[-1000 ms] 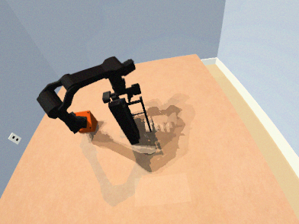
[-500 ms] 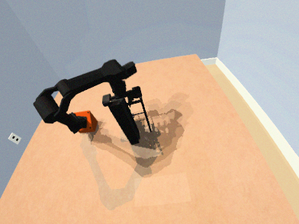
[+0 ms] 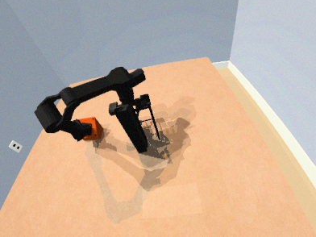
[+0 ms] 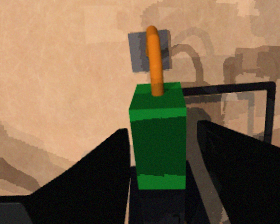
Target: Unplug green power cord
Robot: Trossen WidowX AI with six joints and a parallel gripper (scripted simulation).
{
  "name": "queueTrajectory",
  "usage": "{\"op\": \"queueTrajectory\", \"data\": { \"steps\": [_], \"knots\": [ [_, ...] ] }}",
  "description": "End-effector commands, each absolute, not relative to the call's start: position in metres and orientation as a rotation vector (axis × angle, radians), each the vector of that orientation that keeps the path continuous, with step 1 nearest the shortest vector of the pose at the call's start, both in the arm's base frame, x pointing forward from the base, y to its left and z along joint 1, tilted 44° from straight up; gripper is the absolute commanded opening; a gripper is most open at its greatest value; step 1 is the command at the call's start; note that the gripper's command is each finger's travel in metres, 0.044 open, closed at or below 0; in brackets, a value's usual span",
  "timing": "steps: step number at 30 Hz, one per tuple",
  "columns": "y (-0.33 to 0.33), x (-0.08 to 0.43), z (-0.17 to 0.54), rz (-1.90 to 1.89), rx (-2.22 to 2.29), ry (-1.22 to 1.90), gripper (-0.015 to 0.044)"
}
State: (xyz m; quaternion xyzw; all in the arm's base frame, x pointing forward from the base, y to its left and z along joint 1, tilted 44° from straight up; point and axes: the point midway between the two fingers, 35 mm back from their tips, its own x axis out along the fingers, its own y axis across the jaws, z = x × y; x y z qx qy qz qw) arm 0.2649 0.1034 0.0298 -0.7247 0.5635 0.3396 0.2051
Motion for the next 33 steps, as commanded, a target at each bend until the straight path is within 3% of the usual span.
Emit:
{"op": "queueTrajectory", "data": {
  "steps": [1,4,13,29,33],
  "knots": [
    [0.103,0.265,0.03,0.947,-2.02,1.571,0.0134],
    [0.103,0.265,0.03,0.947,-2.02,1.571,0.0055],
    [0.104,0.265,0.03,0.947,-2.02,1.571,0.0],
    [0.121,0.26,0.014,0.951,-2.021,1.566,0.0],
    [0.114,0.26,0.017,0.95,-2.028,1.566,0.0105]
  ]
}}
